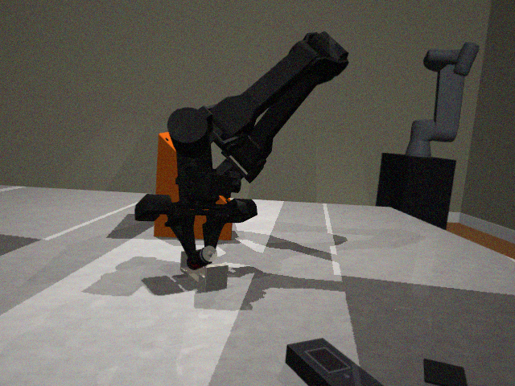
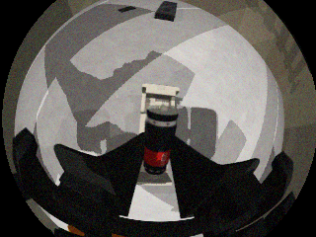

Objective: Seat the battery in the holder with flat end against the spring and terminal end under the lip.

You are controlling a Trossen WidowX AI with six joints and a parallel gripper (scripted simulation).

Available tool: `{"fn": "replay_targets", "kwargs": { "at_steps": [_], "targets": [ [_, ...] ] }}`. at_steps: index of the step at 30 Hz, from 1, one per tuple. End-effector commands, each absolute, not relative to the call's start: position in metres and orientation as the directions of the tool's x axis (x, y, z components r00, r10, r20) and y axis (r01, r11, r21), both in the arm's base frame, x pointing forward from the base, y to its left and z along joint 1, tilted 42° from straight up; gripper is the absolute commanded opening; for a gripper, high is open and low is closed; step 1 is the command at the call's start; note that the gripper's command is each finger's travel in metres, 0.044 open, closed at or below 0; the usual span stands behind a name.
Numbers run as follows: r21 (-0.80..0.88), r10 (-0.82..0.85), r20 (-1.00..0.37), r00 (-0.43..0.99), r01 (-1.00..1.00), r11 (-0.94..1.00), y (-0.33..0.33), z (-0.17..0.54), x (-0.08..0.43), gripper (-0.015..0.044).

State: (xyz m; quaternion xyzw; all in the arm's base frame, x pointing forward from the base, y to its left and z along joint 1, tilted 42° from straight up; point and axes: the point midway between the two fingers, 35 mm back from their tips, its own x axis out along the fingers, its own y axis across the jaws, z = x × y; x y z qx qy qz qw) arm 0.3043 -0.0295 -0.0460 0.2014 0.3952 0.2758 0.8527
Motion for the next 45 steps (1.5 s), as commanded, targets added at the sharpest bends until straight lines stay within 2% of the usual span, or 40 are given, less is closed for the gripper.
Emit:
{"fn": "replay_targets", "kwargs": {
  "at_steps": [1,45],
  "targets": [
    [0.555,0.624,-0.593,0.510,-0.303,0.775,-0.030,-0.051,0.303,0.0084],
    [0.536,0.615,-0.744,0.262,-0.315,0.783,-0.024,-0.054,0.315,0.0084]
  ]
}}
